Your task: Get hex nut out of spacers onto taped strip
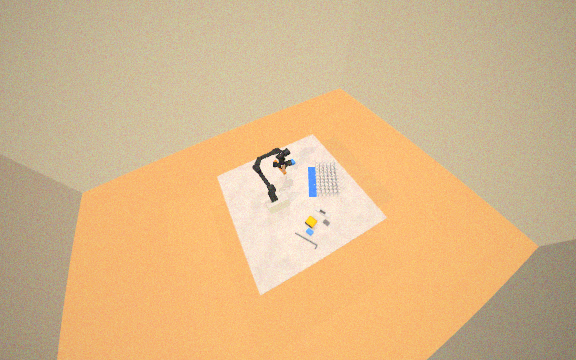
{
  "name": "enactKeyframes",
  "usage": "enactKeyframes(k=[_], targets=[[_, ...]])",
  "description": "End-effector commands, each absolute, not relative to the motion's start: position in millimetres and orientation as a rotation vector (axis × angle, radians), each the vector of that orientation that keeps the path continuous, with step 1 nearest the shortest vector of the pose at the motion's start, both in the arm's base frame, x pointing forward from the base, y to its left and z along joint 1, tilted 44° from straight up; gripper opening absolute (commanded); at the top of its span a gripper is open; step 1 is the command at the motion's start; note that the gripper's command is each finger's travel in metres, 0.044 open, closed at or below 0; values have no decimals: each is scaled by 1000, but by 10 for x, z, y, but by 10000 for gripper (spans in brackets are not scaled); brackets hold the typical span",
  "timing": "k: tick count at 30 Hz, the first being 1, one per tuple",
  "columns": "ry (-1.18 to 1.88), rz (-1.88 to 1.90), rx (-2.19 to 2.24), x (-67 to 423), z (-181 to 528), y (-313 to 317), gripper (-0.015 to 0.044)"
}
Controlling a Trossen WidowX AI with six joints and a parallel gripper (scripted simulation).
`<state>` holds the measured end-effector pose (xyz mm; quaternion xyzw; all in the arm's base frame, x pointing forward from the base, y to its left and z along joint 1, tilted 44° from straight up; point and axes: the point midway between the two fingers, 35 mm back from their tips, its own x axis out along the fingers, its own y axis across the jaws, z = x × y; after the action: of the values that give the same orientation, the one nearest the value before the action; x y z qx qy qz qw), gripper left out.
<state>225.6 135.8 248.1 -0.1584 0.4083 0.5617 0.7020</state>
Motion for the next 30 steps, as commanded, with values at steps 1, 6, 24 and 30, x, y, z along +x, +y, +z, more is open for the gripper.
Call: enactKeyframes(k=[1,6,24,30], targets=[[810,1325,-427,2221,2593,1432,0],[682,1426,-528,2157,2686,1528,0],[145,1709,-867,1885,3024,1834,0],[-58,1771,-968,1780,3138,1920,0]])
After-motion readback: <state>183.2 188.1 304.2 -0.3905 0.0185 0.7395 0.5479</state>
